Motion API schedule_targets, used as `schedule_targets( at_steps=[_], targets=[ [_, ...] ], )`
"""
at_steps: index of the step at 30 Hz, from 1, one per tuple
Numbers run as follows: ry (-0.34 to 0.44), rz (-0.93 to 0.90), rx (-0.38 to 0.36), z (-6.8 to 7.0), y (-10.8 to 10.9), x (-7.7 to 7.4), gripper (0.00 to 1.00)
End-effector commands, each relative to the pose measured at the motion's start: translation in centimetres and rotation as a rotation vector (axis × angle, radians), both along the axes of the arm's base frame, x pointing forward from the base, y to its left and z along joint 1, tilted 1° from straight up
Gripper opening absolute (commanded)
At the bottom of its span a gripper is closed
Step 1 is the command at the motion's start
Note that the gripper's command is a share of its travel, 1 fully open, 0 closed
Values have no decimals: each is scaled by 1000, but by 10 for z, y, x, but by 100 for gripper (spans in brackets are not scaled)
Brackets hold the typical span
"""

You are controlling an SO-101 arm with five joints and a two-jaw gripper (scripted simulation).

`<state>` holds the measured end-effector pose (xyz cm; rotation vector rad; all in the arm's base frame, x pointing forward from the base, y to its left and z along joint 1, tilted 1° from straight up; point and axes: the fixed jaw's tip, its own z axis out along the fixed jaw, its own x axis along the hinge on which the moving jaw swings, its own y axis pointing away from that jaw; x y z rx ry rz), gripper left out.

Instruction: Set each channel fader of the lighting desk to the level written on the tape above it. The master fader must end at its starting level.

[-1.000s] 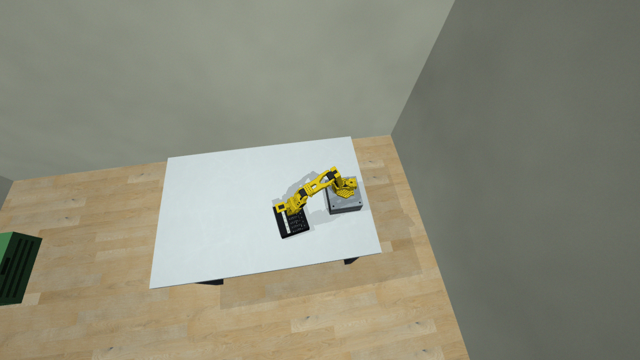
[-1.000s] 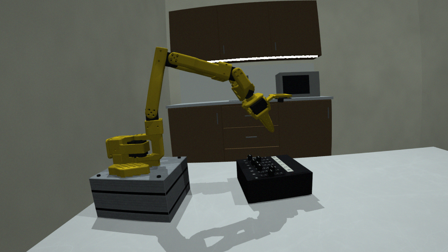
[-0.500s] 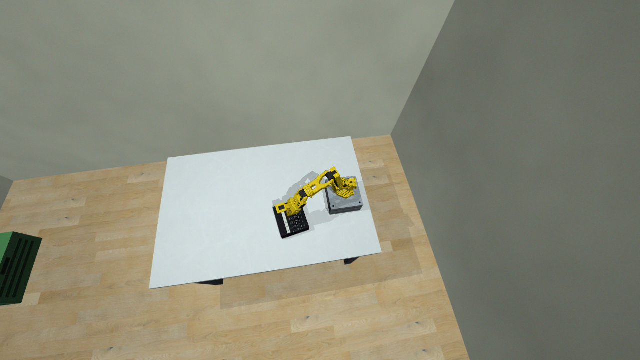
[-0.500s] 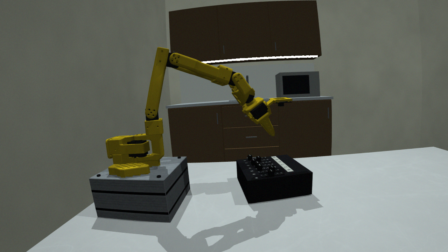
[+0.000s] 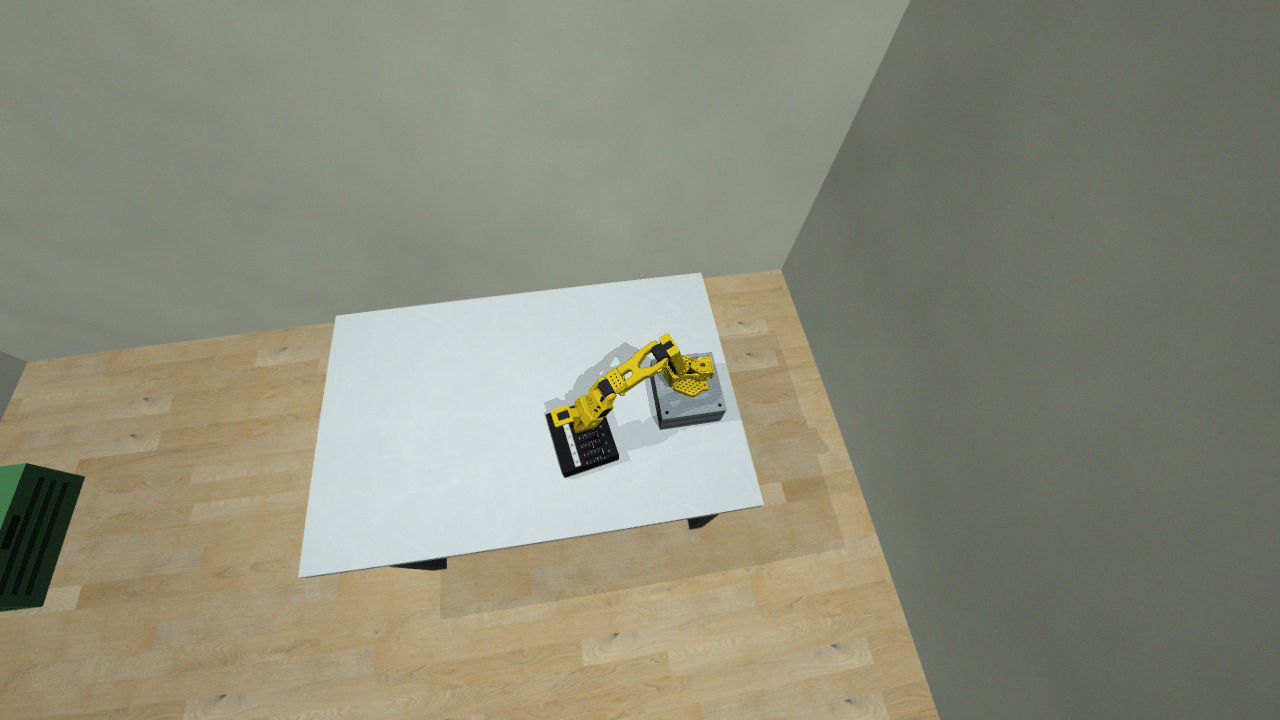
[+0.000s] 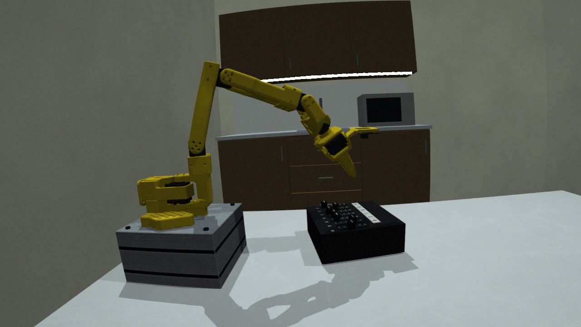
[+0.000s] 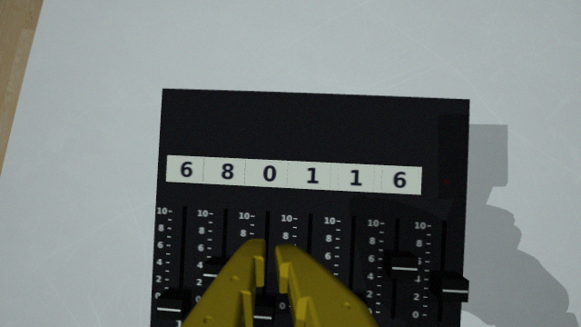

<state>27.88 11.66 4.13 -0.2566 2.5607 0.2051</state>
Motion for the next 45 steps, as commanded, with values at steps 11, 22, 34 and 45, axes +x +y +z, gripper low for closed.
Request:
schedule_targets(
  at_steps=[11,22,34,45],
  targets=[
    [211,-94,-27,-14,7,15,0],
    [368,-182,-58,-24,5,9,0],
    [388,-194,-63,-26,4,6,0],
    [388,-194,-63,-26,4,6,0]
  ],
)
